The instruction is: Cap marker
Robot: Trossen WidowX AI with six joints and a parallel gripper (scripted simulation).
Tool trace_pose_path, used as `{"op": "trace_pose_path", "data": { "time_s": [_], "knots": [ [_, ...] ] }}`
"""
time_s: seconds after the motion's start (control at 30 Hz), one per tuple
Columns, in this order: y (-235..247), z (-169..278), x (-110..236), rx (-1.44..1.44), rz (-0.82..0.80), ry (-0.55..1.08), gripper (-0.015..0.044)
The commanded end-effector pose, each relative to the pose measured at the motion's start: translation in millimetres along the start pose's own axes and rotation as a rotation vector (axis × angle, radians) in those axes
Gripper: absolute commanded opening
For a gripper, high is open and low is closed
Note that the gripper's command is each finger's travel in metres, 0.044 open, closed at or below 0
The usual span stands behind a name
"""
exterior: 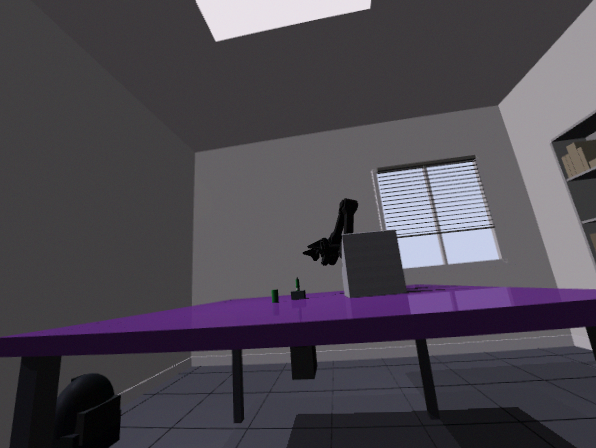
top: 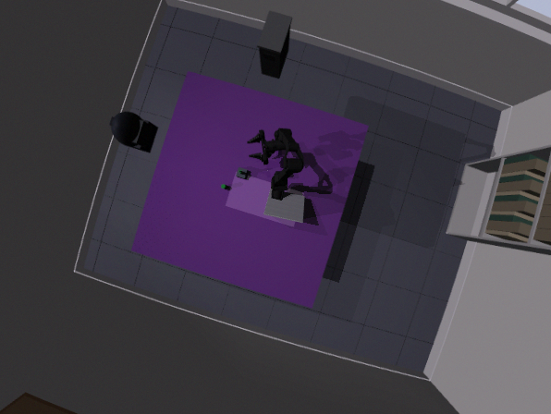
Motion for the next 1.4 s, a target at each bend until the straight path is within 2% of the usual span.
{"op": "trace_pose_path", "data": {
  "time_s": [0.0,0.17,0.5,0.77,0.93,1.1,1.37],
  "knots": [
    [0.3,-0.7,-1.0,-0.002,0.011,-0.005,0.0374],
    [4.7,-20.2,-29.6,-0.009,0.311,-0.132,0.0244],
    [-7.6,-60.0,-115.0,0.217,0.954,-0.492,0.0244],
    [-43.9,-74.1,-197.4,0.656,1.320,-0.810,0.0244],
    [-83.7,-69.8,-250.5,1.042,1.428,-0.997,0.0244],
    [-139.7,-55.2,-298.9,1.478,1.410,-1.142,0.0244],
    [-147.3,-52.8,-304.5,1.539,1.395,-1.163,0.0244]
  ]
}}
Point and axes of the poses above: the point midway between the two fingers, 35 mm back from their tips, its own x axis back along the fingers, its own y axis across the jaws, z = x × y, the point moved 6 cm from there along x, back along the fingers, and after that the axes turned 5 degrees about x, right-handed, at the moved point
